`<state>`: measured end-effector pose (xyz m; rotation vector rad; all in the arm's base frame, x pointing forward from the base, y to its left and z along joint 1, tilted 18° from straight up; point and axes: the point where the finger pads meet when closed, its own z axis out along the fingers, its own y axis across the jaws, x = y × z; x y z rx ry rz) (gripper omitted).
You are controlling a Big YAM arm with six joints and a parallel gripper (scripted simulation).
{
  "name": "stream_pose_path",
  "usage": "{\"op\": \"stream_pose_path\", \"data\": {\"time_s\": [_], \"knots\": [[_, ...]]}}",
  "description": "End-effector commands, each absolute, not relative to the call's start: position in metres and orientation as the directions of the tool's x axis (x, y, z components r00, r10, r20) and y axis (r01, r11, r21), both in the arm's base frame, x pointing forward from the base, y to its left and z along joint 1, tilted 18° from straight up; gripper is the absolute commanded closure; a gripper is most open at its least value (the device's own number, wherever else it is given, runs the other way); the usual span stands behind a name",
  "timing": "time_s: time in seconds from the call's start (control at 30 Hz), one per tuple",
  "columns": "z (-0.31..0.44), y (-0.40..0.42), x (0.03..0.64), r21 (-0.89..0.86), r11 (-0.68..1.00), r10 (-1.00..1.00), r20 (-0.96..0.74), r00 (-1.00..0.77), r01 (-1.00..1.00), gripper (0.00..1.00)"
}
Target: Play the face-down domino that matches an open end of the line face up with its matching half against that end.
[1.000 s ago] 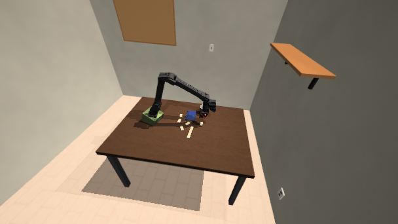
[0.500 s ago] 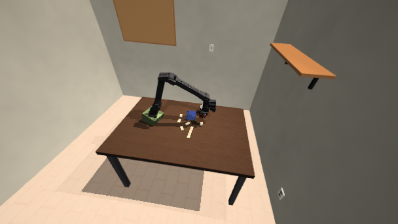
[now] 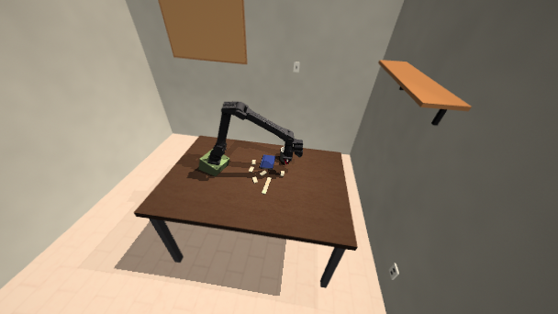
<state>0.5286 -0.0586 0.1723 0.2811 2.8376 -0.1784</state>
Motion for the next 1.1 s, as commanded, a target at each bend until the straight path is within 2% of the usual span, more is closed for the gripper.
{"op": "stream_pose_path", "data": {"time_s": [0.0,0.67,0.7,1.0,1.07], "knots": [[0.177,-0.058,0.53,-0.093,0.973,0.173,-0.301,-0.938,0.209,1.0],[0.178,-0.058,0.53,-0.092,0.973,0.173,-0.302,-0.937,0.209,1.0],[0.179,-0.058,0.53,-0.075,0.964,0.221,-0.314,-0.923,0.256,0.57],[0.189,-0.054,0.527,0.096,0.771,0.613,-0.381,-0.692,0.63,0.57],[0.189,-0.054,0.527,0.096,0.771,0.613,-0.381,-0.692,0.63,0.57]]}}
